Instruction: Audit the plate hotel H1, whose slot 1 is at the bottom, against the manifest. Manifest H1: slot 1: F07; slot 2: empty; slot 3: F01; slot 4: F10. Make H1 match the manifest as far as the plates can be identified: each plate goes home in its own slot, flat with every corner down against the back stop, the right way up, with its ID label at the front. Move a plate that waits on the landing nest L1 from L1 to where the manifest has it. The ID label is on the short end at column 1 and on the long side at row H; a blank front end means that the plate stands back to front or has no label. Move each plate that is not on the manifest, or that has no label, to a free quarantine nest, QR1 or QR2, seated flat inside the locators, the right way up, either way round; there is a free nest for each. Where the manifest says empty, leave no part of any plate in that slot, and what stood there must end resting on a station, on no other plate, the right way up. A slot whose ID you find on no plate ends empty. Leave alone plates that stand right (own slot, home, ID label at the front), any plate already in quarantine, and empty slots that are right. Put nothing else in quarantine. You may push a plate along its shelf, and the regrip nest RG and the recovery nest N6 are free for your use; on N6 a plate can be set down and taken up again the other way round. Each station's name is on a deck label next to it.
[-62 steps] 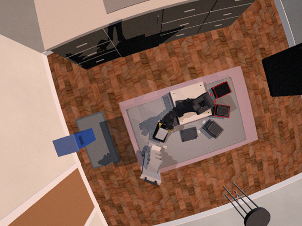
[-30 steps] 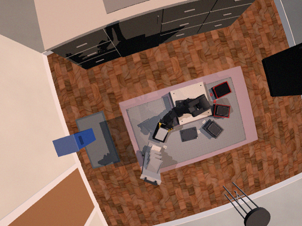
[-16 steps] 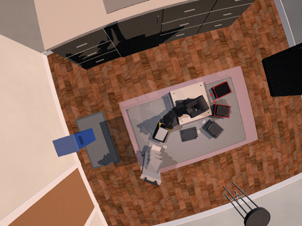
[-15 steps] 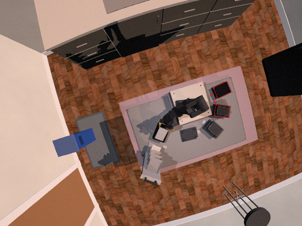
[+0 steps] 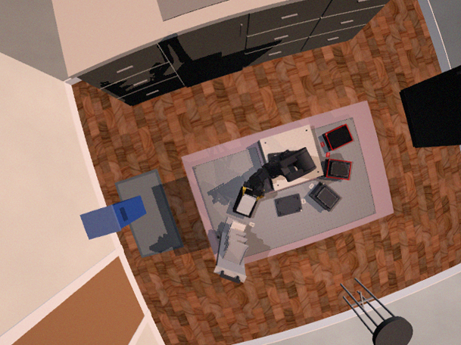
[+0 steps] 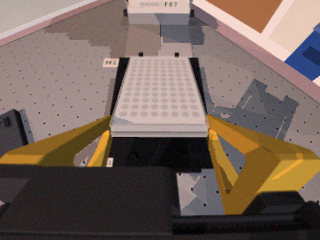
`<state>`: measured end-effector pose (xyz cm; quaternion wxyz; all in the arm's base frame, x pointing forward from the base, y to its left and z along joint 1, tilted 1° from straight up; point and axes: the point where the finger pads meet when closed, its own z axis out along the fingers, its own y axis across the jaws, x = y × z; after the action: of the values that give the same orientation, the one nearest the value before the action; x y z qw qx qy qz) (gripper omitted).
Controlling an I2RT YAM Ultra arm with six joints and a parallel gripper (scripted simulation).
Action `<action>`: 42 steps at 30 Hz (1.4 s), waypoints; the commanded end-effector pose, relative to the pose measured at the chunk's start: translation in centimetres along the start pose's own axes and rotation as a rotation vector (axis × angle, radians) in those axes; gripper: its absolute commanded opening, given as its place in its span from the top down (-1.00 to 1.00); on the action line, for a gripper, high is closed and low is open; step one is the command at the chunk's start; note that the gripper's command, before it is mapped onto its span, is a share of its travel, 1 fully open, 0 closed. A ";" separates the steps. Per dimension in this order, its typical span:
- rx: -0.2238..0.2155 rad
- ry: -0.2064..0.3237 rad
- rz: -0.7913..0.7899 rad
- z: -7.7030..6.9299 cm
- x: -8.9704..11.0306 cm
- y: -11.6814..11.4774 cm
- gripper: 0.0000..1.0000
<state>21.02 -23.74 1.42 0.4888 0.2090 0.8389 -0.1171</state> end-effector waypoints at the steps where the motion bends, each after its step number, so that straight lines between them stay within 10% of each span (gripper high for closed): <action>1: 0.002 0.002 0.000 0.1 0.1 -0.1 -0.72; 42: 0.001 0.002 0.001 1.0 1.7 0.0 -0.72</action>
<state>20.70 -23.46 -1.20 0.4762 0.2154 0.8452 -0.1116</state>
